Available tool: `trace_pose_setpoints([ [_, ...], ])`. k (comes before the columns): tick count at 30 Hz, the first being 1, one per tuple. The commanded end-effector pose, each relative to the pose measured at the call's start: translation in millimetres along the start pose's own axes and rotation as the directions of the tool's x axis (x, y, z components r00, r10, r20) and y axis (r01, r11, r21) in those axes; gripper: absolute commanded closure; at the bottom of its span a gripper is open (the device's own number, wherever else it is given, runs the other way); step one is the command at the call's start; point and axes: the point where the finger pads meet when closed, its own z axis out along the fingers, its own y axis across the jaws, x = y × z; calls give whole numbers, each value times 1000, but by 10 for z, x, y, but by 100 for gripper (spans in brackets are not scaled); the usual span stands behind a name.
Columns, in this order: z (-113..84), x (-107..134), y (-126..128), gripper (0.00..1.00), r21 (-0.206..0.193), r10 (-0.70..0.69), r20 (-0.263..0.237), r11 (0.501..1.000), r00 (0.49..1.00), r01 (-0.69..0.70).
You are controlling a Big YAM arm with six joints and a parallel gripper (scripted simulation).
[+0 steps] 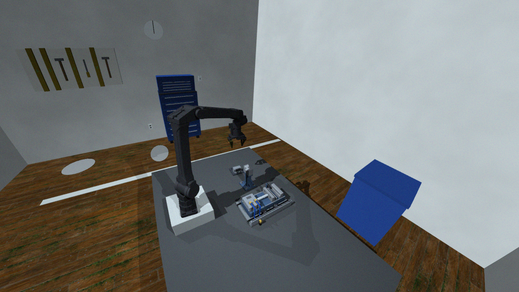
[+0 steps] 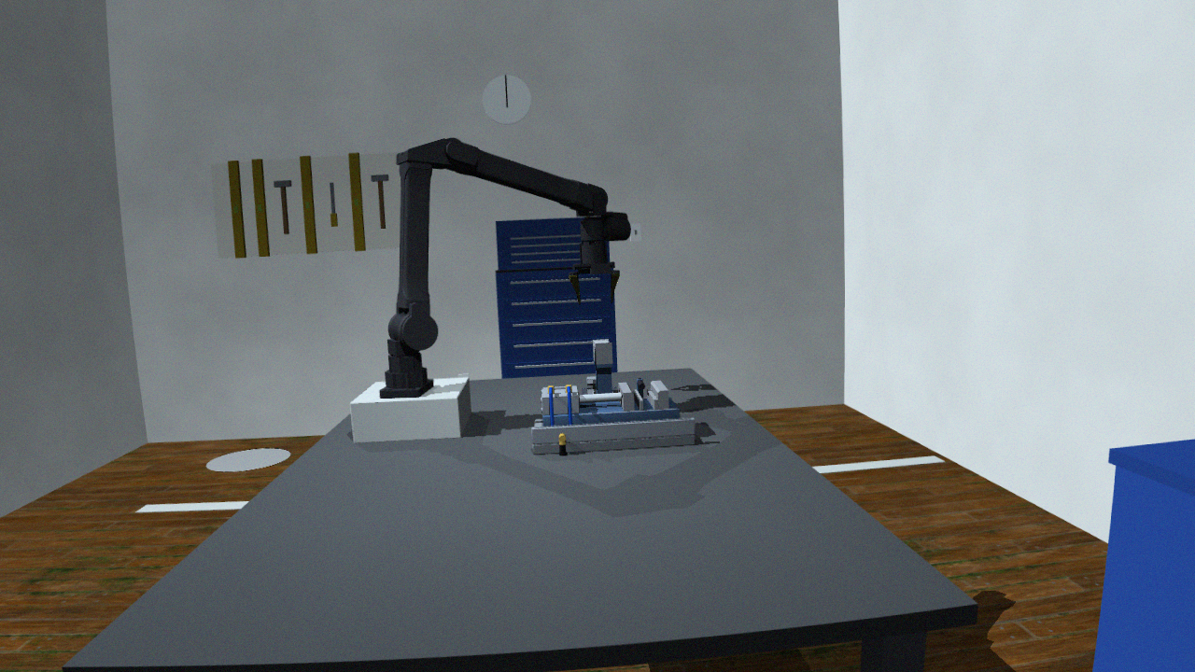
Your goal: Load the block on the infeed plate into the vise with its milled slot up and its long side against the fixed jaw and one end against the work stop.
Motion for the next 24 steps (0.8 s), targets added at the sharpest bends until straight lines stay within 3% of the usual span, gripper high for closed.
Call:
trace_pose_setpoints([
  [1, 110, -53, -3, 19, -7, 2, -5, 1000, 1000, -2],
  [3, 52, -84, -47, 19, 4, 2, 4, 1000, 1000, -2],
  [19, 199, -53, -4, 19, -7, 2, -4, 1000, 1000, -2],
  [20, 130, -99, -69, 19, 11, 2, 8, 1000, 1000, -2],
  [24, 257, -51, -2, 19, -7, 2, -4, 1000, 1000, -2],
])
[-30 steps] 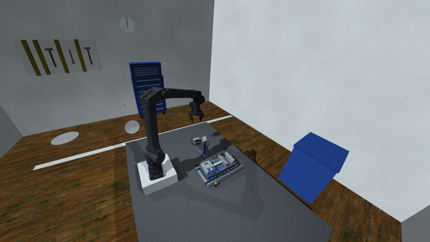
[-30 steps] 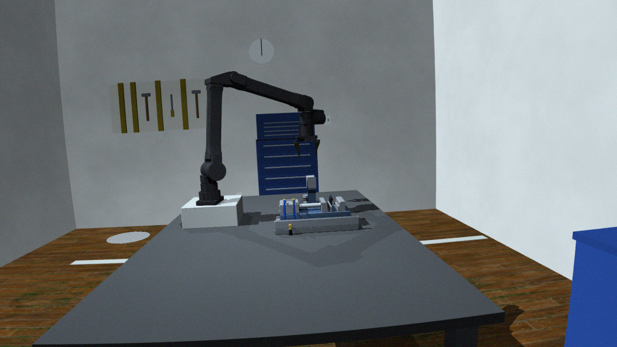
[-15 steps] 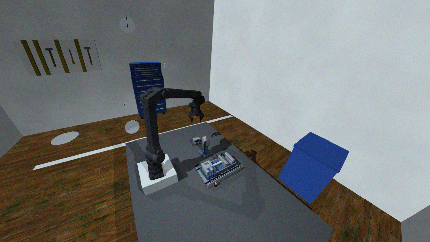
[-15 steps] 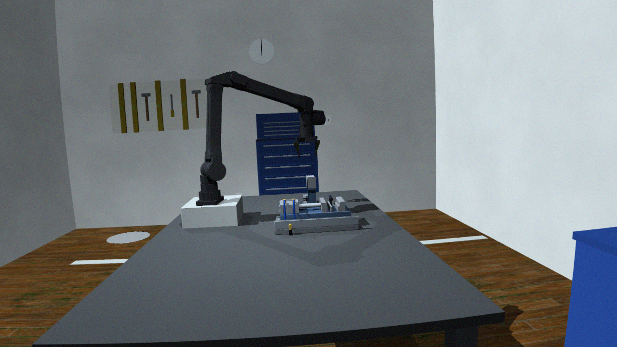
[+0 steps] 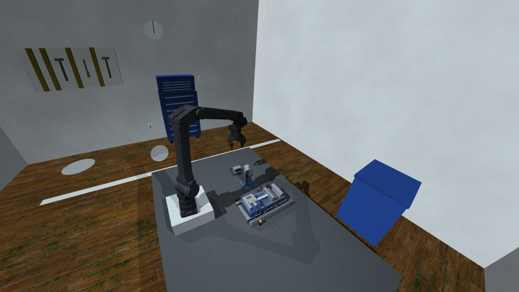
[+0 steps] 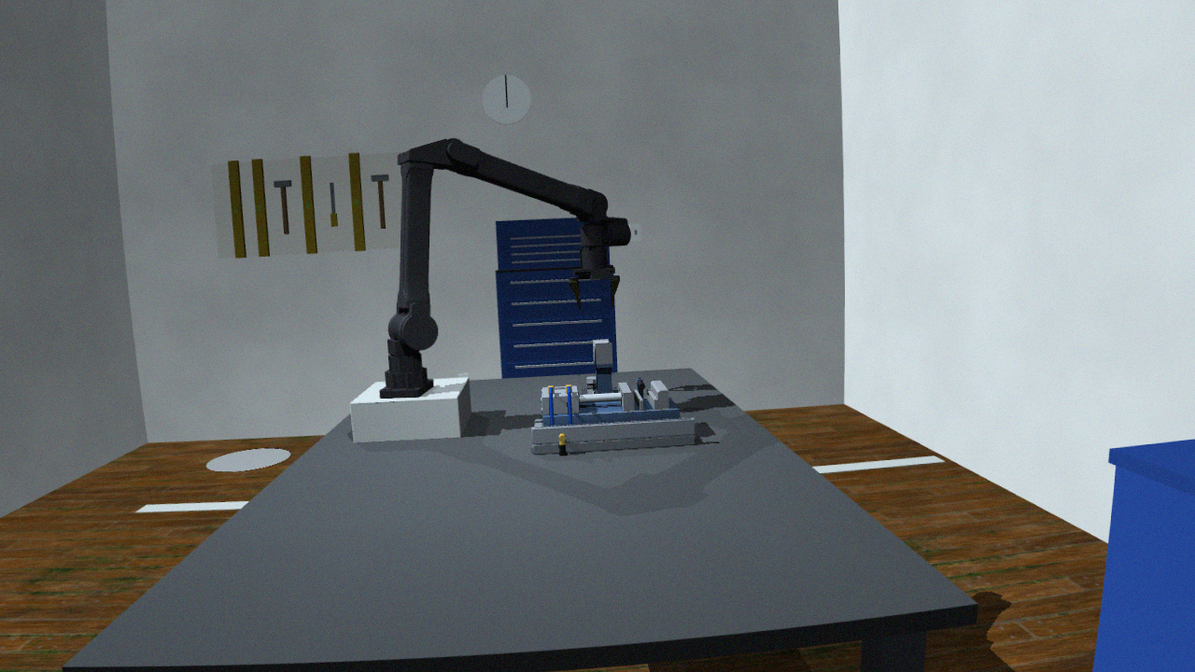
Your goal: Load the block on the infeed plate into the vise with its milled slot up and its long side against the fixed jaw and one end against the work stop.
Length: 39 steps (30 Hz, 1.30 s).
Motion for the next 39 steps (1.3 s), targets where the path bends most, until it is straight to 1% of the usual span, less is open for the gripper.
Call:
trace_pose_setpoints([
  [1, 138, -53, -5, 19, -7, 2, -5, 1000, 1000, -2],
  [10, 280, -51, -3, 19, -7, 2, -5, 1000, 1000, -2],
  [12, 280, -51, -3, 19, -7, 2, -5, 1000, 1000, -2],
  [13, 243, -85, -52, 19, 5, 2, 4, 1000, 1000, -2],
  [14, 318, -50, -3, 19, -7, 2, -5, 1000, 1000, -2],
  [27, 602, -45, 2, 19, -8, 2, -5, 1000, 1000, -2],
  [29, 602, -45, 2, 19, -8, 2, -5, 1000, 1000, -2],
  [30, 573, -81, -50, 19, 5, 2, 4, 1000, 1000, -2],
  [31, 651, -44, 3, 19, -8, 2, -5, 1000, 1000, -2],
  [39, 856, -40, 6, 19, -8, 2, -5, 1000, 1000, -2],
])
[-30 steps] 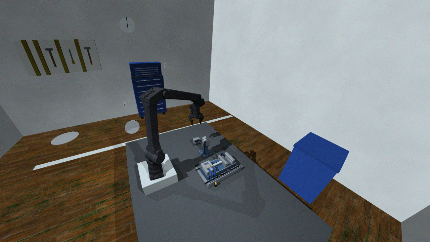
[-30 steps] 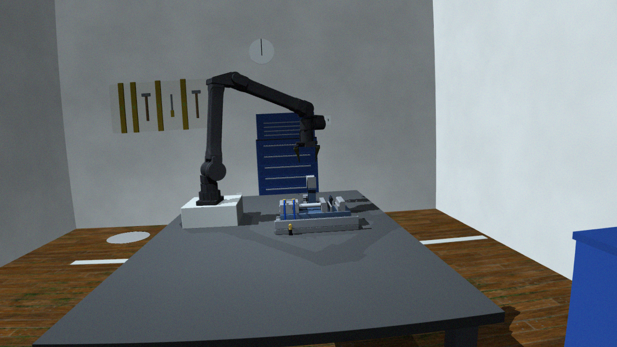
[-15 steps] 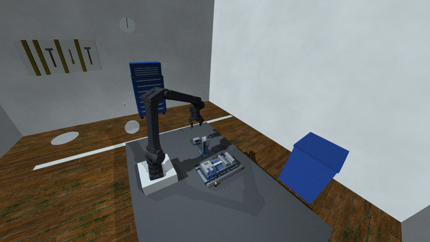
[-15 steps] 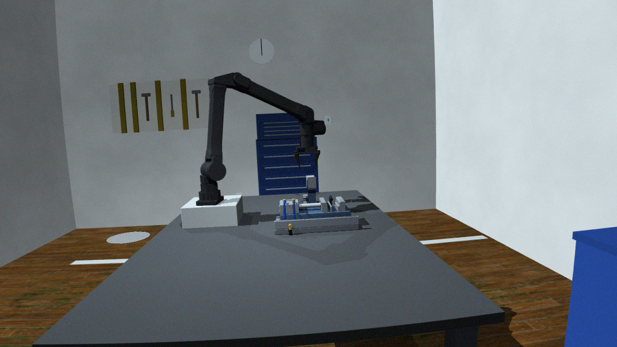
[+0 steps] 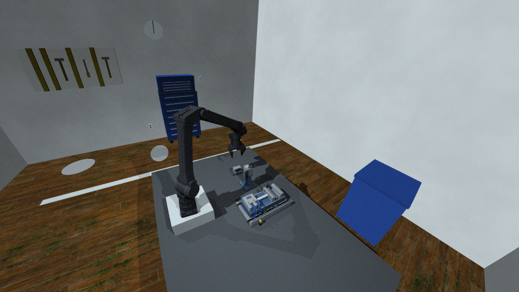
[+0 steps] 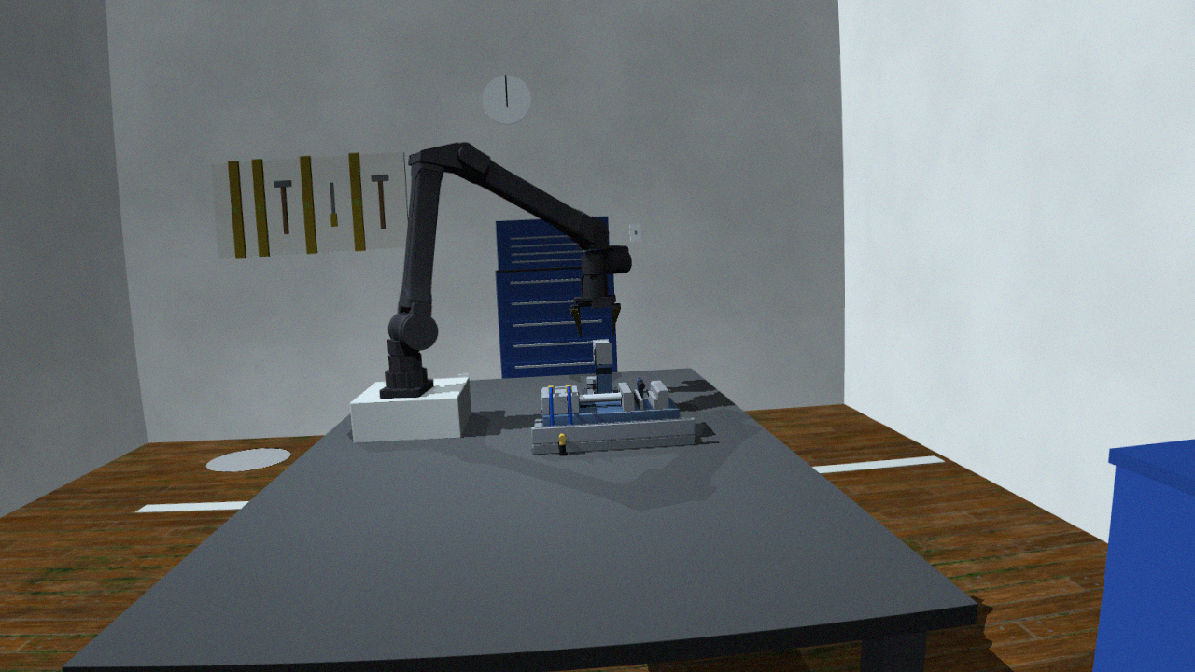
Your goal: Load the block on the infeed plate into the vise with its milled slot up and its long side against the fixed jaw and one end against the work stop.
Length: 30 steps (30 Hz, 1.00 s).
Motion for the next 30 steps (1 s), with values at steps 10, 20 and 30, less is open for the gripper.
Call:
trace_pose_setpoints([
  [10, 379, -42, -1, 19, -7, 2, -5, 1000, 1000, -2],
  [20, 644, -37, 3, 19, -8, 2, -5, 1000, 1000, -2],
  [30, 843, -33, 7, 19, -8, 2, -5, 1000, 1000, -2],
])
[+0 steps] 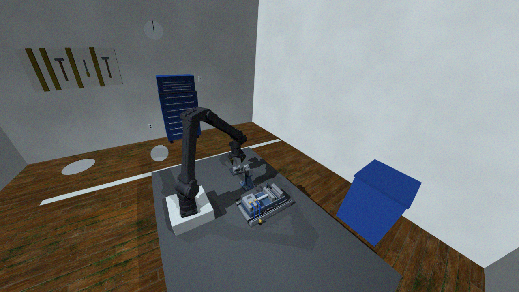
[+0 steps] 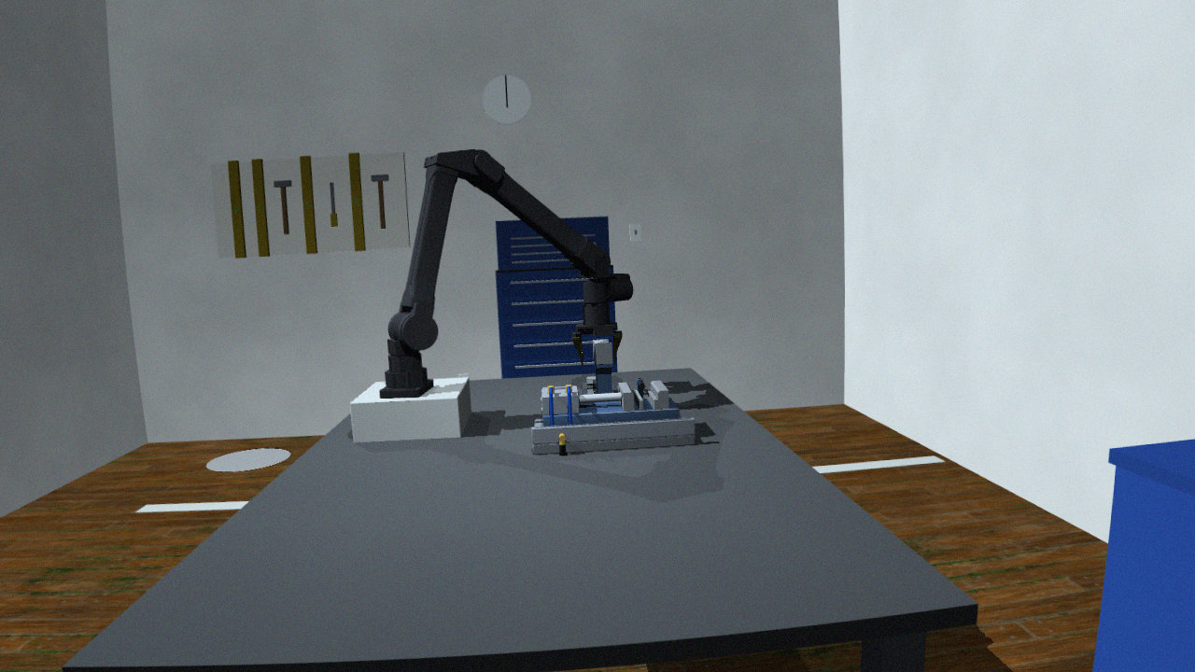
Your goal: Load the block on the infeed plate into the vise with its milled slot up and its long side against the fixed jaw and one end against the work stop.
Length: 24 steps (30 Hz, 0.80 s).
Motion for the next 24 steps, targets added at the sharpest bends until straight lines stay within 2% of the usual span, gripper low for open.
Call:
trace_pose_setpoints([
  [1, 175, -27, 12, 19, -7, 2, -4, 1000, 1000, -2],
  [24, 522, -34, -1, 19, -4, 2, -2, 1000, 1000, -2],
])
